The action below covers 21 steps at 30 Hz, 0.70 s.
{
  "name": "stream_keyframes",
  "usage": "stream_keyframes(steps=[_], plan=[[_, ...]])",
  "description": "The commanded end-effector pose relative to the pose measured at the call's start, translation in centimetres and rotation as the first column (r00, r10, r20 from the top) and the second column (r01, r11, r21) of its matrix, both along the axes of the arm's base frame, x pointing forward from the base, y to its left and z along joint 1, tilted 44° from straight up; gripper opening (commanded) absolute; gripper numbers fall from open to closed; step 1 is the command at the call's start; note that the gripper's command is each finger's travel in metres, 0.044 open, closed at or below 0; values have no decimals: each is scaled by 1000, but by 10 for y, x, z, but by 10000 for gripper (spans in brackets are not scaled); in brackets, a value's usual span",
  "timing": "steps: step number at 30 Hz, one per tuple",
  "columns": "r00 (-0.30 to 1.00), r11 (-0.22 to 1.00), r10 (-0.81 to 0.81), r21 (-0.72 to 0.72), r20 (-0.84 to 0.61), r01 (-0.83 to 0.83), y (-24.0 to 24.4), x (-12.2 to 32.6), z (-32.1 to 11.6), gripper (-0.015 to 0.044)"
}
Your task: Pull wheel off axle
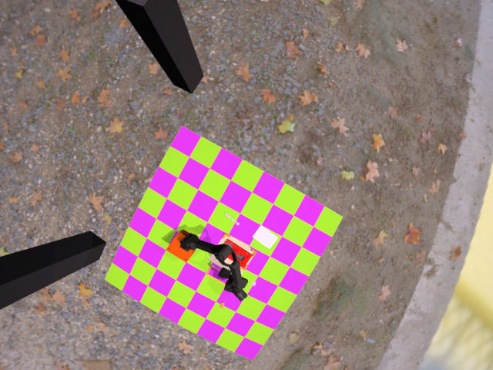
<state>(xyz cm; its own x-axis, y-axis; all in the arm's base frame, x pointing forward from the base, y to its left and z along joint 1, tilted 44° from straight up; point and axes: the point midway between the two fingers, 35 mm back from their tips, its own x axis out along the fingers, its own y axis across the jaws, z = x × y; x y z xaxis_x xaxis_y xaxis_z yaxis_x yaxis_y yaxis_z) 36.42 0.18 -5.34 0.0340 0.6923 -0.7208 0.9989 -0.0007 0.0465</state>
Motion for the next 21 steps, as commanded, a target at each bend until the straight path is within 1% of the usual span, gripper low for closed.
stream_keyframes(steps=[1,21], plan=[[1000,1000,-7,-3,1,7,-5,1,4,0],[1000,1000,-9,-2,1,9,-10,0,8,0]])
